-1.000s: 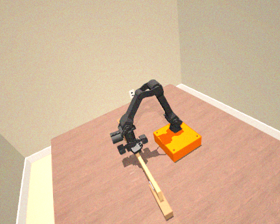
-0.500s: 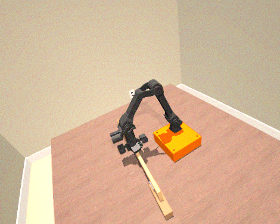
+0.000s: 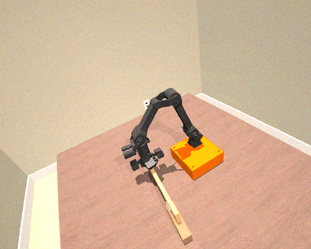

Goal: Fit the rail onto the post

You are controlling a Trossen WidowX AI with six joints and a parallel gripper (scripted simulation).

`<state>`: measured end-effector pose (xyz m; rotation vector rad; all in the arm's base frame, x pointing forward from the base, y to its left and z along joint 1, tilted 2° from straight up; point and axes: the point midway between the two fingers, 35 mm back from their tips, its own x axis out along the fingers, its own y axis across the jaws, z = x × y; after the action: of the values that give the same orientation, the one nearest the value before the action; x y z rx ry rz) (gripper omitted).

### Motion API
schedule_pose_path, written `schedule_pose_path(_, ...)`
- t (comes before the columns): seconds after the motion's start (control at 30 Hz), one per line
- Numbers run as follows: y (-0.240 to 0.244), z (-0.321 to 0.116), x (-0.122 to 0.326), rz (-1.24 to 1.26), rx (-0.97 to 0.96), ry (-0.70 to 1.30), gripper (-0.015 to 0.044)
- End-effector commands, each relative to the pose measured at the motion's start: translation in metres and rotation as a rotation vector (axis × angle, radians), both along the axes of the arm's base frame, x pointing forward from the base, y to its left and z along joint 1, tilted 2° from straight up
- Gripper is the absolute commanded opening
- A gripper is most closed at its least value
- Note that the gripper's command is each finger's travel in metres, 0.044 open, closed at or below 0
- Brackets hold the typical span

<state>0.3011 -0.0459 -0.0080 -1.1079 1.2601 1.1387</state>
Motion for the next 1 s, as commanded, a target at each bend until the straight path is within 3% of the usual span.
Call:
schedule_pose_path(0.0, 0.0, 0.009, 0.005, 0.003, 0.005, -0.023, 0.0)
schedule_pose_path(0.97, 0.0, 0.023, 0.007, 0.003, 0.005, -0.024, 0.0)
